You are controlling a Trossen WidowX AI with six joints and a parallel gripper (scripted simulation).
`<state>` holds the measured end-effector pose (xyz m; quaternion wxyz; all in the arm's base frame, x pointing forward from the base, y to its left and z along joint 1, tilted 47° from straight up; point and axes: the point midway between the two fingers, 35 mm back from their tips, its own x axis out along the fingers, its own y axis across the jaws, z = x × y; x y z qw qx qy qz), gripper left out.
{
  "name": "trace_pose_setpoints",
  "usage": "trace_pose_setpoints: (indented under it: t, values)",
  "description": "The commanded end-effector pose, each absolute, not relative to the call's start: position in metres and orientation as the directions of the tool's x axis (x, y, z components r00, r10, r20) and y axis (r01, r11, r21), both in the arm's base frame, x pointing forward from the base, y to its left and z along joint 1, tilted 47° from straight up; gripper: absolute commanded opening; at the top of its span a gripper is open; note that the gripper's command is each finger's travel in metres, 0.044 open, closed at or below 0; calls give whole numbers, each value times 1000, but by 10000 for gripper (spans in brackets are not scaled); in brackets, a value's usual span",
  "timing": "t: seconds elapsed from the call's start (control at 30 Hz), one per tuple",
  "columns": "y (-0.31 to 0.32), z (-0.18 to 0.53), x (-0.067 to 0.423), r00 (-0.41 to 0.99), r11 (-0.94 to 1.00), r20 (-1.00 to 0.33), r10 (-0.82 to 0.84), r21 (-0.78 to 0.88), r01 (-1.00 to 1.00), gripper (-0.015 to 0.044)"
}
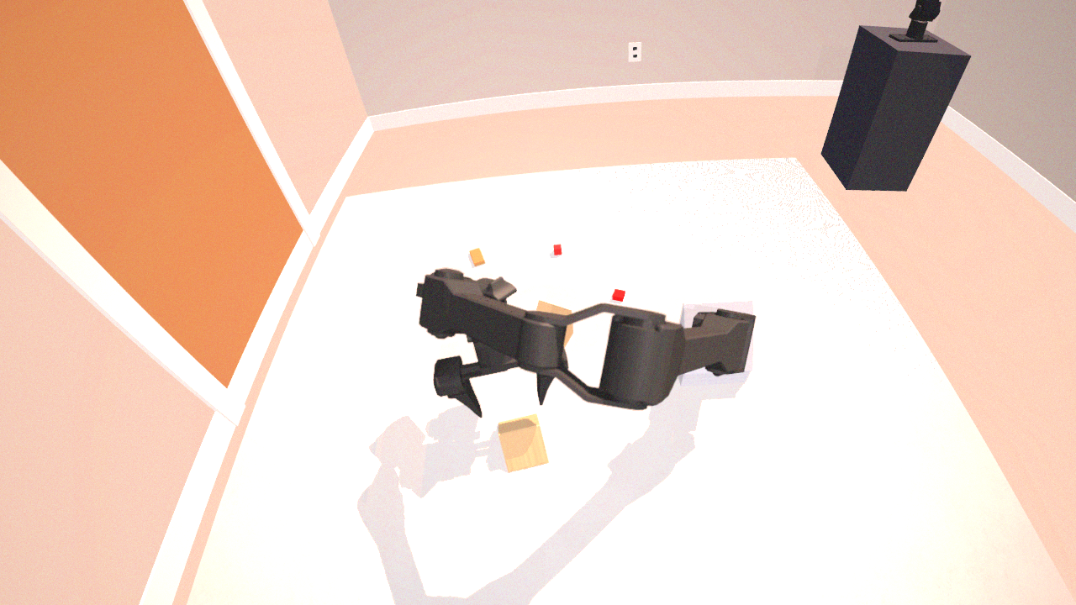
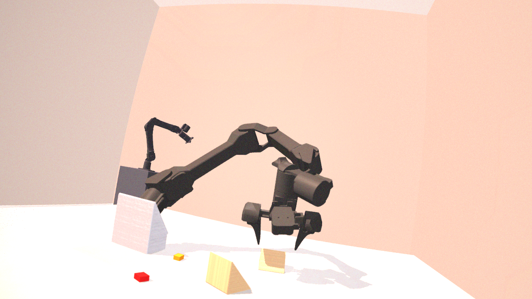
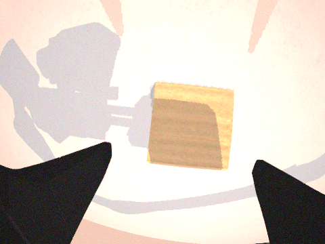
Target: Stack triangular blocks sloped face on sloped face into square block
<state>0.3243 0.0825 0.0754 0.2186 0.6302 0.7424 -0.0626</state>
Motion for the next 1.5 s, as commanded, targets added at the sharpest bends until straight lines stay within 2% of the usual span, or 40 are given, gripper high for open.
trace_pose_setpoints:
  t: [0.0,0.13,0.6,0.77,1.03,1.37,1.47]
  values:
    - [118,66,317,-129,216,-382,915,193,957,440]
    - [138,59,310,-142,226,-364,921,199,954,440]
    - [138,59,310,-142,226,-364,921,199,954,440]
    - [137,58,310,-144,228,-367,919,197,953,309]
    - [137,58,310,-144,228,-367,919,197,953,255]
    - [119,73,314,-127,208,-378,917,180,961,0]
    - [109,82,315,-119,197,-382,916,171,966,0]
